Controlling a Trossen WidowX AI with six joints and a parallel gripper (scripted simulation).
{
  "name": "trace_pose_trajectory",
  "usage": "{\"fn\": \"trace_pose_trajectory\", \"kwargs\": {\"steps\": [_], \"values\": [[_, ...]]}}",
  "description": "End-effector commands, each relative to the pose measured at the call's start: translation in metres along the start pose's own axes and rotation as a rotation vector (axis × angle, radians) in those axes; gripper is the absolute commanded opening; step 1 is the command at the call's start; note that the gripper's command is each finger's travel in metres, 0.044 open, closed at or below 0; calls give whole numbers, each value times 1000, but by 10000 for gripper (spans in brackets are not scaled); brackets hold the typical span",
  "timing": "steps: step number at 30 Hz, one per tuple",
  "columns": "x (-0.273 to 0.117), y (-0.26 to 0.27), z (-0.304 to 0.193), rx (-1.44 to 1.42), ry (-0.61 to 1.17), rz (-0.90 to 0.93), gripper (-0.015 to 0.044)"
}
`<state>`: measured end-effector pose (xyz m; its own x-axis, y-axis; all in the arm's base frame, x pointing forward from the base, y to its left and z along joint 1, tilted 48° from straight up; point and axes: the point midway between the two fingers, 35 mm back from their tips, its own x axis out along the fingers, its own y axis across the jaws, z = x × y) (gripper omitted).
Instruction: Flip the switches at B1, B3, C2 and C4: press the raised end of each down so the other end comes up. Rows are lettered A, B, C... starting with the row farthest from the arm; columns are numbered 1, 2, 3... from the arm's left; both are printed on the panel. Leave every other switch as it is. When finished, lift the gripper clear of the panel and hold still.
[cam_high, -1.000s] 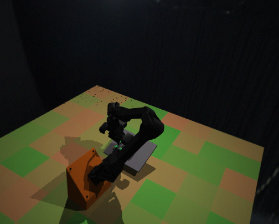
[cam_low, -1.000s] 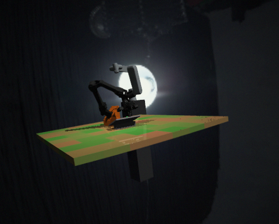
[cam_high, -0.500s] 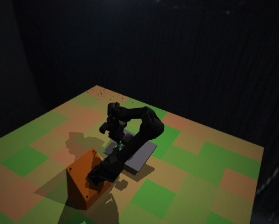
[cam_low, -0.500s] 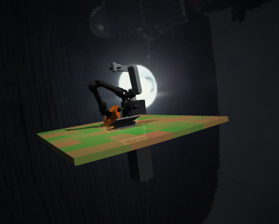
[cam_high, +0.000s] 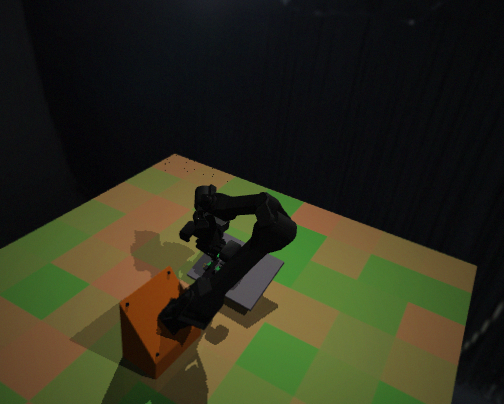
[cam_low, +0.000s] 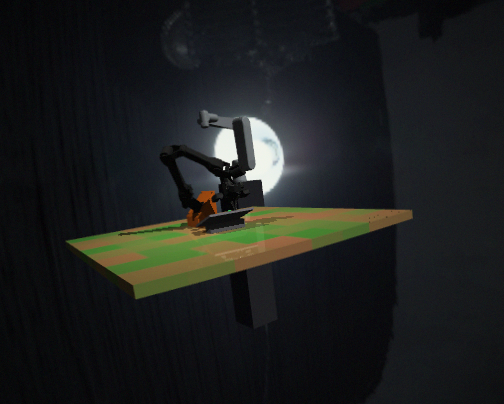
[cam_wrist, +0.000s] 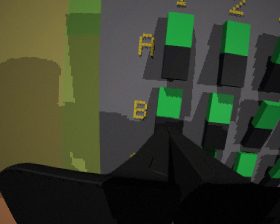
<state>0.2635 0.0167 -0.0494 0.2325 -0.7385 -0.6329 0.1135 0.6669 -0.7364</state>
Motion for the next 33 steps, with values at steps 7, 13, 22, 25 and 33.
{"fn": "trace_pose_trajectory", "kwargs": {"steps": [7,13,22,25,33], "values": [[2,0,0,-4,-2,-3,0],[3,0,0,-4,-2,-3,0],[1,0,0,1,0,1,0],[-28,3,3,-3,13,6,0],[-62,-1,3,-4,25,0,0]]}}
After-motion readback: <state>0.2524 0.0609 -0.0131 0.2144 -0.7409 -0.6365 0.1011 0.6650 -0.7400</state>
